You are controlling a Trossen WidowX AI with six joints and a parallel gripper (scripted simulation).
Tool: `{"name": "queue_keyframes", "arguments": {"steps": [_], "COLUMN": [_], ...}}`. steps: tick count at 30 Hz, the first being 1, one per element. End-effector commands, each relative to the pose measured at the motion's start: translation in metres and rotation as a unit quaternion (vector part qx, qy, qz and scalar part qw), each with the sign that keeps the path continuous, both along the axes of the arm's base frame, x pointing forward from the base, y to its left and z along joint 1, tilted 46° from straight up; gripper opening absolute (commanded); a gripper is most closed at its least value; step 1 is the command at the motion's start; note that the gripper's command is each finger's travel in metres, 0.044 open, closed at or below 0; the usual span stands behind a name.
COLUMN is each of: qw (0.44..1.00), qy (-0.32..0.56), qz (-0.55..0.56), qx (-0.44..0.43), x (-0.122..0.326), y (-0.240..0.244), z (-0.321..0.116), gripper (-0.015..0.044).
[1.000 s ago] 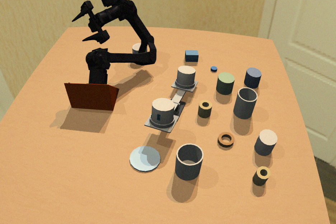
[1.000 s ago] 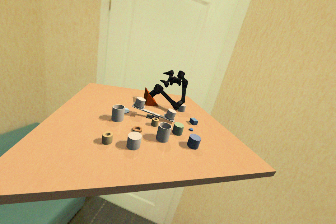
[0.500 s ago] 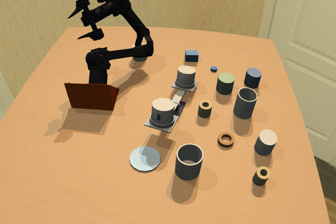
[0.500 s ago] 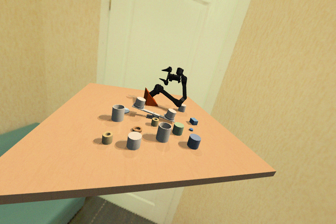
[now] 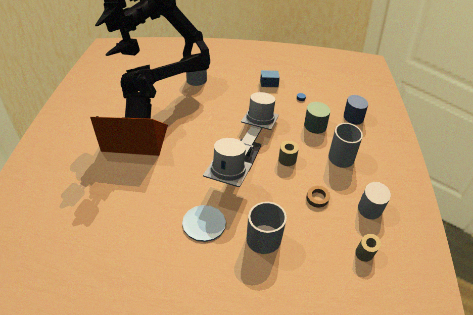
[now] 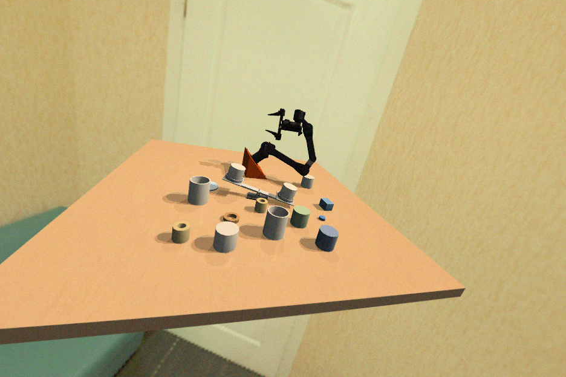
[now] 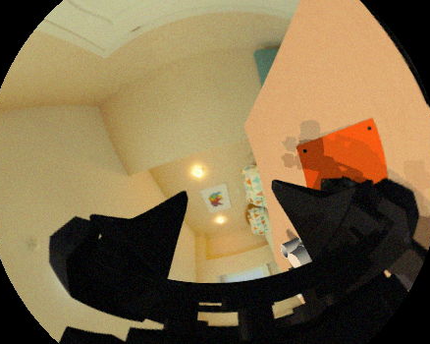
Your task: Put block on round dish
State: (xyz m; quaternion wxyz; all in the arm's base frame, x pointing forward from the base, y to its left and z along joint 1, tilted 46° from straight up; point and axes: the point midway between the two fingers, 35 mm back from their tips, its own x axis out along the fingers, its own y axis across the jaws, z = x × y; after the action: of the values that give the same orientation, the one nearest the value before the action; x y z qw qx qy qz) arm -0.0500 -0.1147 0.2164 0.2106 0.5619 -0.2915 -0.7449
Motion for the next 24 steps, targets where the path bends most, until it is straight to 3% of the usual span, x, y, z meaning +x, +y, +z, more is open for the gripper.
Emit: {"name": "queue_keyframes", "arguments": {"steps": [1, 24], "qw": [0.997, 0.899], "qy": [0.004, 0.037], "qz": [0.073, 0.425], "qx": [0.027, 0.100], "x": [0.010, 0.072], "y": [-0.010, -0.041], "z": [-0.007, -0.032], "gripper": [0.0440, 0.0440]}}
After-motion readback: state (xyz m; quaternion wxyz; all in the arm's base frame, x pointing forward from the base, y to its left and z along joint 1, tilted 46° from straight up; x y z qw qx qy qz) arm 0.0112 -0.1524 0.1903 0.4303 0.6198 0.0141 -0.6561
